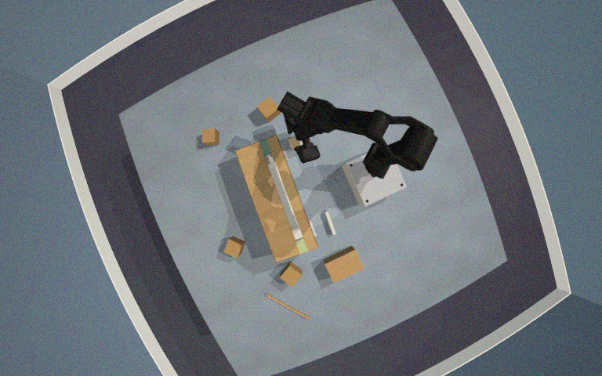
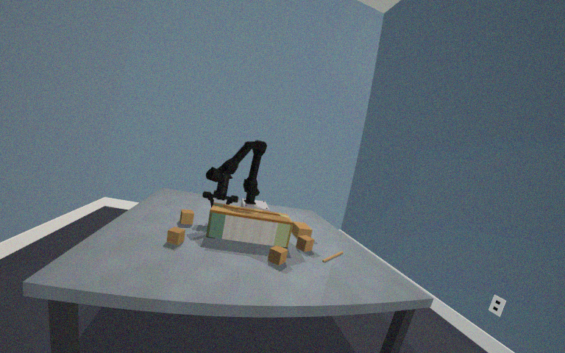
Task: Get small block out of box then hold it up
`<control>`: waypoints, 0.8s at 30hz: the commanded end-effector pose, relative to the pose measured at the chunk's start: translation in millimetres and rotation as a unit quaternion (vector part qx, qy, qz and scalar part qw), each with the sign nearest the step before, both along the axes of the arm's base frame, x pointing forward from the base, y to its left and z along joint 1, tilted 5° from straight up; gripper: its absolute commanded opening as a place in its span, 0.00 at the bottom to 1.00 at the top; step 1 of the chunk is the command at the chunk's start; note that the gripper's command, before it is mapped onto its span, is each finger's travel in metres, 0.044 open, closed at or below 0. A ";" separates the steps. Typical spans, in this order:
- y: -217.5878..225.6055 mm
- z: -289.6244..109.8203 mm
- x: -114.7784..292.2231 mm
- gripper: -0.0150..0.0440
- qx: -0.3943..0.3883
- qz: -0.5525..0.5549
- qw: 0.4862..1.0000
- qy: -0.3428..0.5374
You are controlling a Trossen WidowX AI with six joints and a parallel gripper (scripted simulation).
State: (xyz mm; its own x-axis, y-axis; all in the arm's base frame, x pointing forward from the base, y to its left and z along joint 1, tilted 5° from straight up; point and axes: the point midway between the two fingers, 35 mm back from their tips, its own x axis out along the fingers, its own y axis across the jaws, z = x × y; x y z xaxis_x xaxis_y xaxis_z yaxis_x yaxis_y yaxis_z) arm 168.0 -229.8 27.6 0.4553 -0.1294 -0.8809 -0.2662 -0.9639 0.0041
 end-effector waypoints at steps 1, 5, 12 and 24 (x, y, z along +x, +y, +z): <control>-5.4 2.3 3.1 0.74 -0.013 -0.002 1.000 -0.009; -5.9 -1.7 4.0 0.74 -0.013 -0.002 1.000 -0.009; -7.1 -13.0 6.2 0.74 -0.013 -0.002 1.000 -0.009; -7.6 -32.1 9.5 0.74 -0.013 -0.002 1.000 -0.009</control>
